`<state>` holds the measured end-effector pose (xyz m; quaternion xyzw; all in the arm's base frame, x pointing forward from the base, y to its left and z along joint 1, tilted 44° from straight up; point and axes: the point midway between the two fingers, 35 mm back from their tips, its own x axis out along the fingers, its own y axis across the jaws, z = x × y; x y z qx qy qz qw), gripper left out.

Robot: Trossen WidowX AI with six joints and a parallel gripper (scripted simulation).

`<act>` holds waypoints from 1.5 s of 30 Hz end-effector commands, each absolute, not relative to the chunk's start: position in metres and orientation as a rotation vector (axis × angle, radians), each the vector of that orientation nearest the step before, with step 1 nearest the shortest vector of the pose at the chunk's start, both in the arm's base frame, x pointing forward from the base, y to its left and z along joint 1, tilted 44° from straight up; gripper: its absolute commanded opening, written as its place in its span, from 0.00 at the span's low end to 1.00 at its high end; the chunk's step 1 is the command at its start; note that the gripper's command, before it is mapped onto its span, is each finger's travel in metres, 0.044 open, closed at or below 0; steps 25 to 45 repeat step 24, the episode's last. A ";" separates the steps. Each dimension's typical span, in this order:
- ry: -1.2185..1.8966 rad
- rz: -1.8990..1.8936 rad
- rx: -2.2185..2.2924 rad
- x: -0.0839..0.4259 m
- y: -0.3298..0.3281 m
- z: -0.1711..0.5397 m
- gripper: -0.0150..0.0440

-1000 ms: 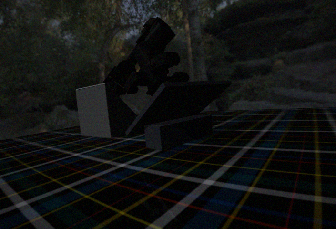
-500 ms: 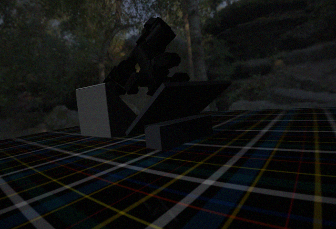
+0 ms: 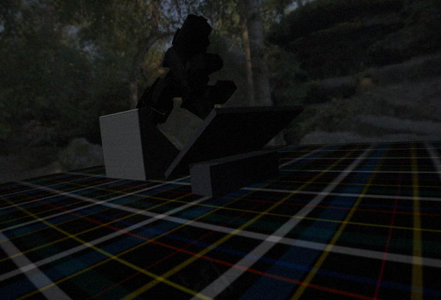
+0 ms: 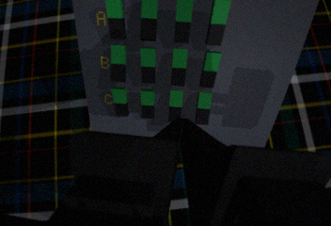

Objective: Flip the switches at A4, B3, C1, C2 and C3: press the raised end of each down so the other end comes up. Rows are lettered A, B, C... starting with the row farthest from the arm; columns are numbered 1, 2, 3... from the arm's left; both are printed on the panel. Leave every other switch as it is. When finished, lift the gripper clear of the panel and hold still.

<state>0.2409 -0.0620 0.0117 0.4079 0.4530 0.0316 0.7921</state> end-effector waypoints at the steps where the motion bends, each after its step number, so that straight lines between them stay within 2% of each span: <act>1: 0.955 0.072 0.866 0.235 -0.068 0.026 0.25; 8: 0.954 0.072 0.866 0.258 -0.080 0.049 0.25; 45: 0.954 0.072 0.866 0.258 -0.080 0.049 0.25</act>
